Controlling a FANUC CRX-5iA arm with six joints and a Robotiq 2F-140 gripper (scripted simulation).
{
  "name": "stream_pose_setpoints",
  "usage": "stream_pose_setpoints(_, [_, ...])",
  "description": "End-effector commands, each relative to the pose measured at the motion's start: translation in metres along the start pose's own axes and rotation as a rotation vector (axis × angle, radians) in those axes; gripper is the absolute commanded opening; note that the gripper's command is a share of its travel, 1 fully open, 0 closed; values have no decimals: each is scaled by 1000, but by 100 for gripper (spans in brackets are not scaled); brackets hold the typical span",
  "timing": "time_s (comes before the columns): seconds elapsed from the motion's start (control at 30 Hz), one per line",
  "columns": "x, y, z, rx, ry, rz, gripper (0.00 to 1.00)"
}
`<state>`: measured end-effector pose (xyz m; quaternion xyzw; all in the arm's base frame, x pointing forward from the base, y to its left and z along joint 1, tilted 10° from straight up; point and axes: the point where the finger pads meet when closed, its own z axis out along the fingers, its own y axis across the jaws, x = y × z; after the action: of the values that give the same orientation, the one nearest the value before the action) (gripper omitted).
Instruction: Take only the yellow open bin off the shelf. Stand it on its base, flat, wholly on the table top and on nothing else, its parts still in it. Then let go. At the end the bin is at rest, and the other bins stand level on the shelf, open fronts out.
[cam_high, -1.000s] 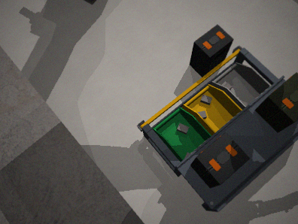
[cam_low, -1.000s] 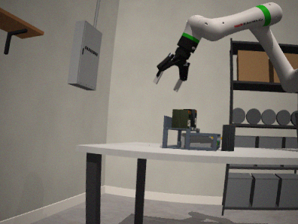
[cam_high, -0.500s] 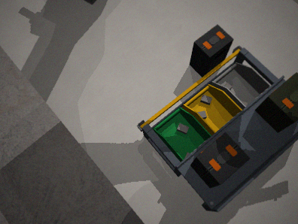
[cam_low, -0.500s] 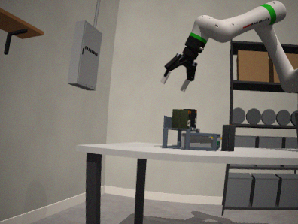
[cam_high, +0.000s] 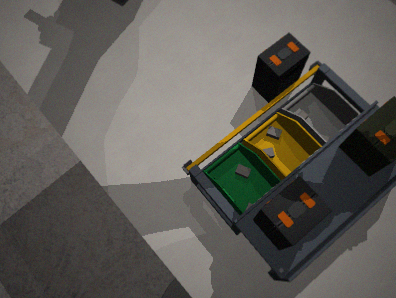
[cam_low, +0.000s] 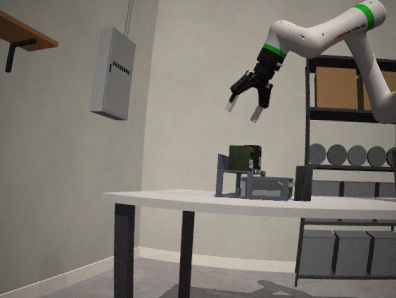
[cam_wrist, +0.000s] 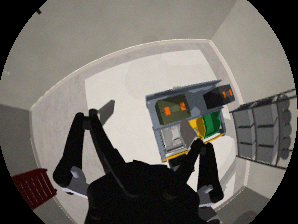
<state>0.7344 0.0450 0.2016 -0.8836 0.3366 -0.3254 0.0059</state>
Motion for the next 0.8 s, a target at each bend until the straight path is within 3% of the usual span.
stream_pose_setpoints(0.0, [-21, 14, -13, 0, 0, 0, 100])
stream_pose_setpoints(0.07, [-36, 23, -22, 0, 0, 0, 100])
stream_pose_setpoints(0.47, [-36, 23, -22, 0, 0, 0, 100])
stream_pose_setpoints(0.63, [-73, 48, -45, 0, 0, 0, 100])
stream_pose_setpoints(0.77, [-73, 48, -45, 0, 0, 0, 100])
